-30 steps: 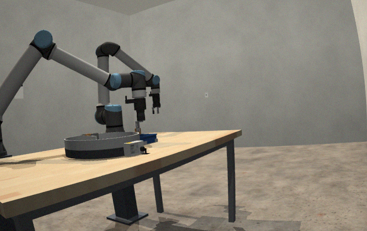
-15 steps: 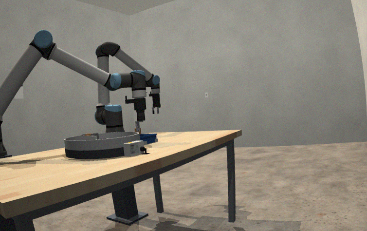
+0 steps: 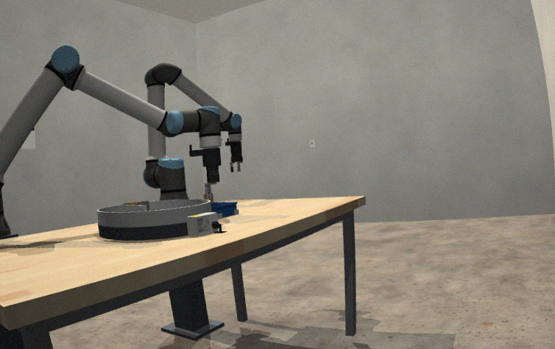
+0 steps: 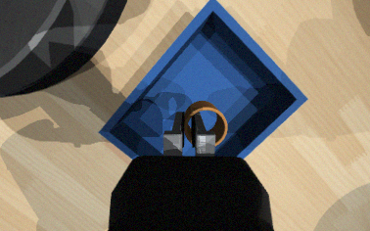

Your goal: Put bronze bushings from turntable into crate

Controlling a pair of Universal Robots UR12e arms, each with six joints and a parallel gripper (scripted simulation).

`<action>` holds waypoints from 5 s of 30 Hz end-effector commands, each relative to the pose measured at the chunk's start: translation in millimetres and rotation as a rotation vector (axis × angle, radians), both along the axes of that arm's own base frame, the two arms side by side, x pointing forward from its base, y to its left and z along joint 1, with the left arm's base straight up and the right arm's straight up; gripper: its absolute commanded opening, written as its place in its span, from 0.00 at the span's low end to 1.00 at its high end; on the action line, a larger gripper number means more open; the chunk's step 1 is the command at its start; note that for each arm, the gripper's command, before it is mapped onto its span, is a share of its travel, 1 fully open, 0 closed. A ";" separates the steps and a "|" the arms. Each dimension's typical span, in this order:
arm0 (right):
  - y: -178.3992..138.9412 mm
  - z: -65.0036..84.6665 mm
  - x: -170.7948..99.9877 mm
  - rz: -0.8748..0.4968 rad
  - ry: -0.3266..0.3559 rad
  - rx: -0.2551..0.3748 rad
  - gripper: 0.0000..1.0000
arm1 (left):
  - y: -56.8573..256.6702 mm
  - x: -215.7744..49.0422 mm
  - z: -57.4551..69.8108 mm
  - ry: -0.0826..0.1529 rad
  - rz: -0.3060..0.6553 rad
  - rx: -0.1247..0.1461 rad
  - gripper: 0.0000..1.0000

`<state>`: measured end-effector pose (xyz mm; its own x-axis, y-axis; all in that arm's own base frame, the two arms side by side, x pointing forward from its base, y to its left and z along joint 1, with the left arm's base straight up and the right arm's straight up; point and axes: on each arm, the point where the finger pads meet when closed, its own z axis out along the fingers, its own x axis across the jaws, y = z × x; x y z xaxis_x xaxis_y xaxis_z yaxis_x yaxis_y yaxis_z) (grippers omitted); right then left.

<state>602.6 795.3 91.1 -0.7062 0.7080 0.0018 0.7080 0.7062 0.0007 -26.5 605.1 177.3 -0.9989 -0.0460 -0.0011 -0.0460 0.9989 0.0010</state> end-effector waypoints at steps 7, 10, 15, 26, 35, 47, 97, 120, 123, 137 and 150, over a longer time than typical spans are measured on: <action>-0.6 -7.3 -1.9 0.000 0.001 -0.003 0.00 | -1.7 -1.8 -0.3 0.001 0.001 -0.001 1.00; -0.6 -10.7 -1.9 0.000 0.001 -0.003 0.00 | -1.7 -1.8 -0.3 0.001 0.001 -0.001 1.00; -0.7 -15.1 -2.0 0.000 0.001 -0.003 0.00 | -1.7 -1.8 -0.3 0.001 0.001 -0.001 1.00; -1.1 -34.7 -2.1 0.000 0.001 -0.003 0.00 | -1.7 -1.8 -0.3 0.001 0.001 -0.001 1.00; -1.3 -43.5 -2.2 0.000 0.001 -0.003 0.00 | -1.7 -1.8 -0.3 0.001 0.001 -0.001 1.00; -0.4 -43.7 -1.7 0.000 0.000 0.000 0.00 | -1.7 -1.8 -0.3 0.001 0.001 -0.001 1.00; -1.3 -49.9 -2.2 0.000 0.001 -0.003 0.00 | -1.7 -1.8 -0.3 0.001 0.001 -0.001 1.00; -0.4 -49.4 -1.7 0.000 0.000 0.000 0.00 | -1.7 -1.8 -0.3 0.001 0.001 -0.001 1.00; -0.4 -49.4 -1.7 0.000 0.000 0.000 0.00 | -1.7 -1.8 -0.3 0.001 0.001 -0.001 1.00; -0.4 -49.4 -1.7 0.000 0.000 0.000 0.00 | -1.7 -1.8 -0.3 0.001 0.001 -0.001 1.00; -0.4 -49.4 -1.7 0.000 0.000 0.000 0.38 | -1.7 -1.8 -0.3 0.001 0.001 -0.001 1.00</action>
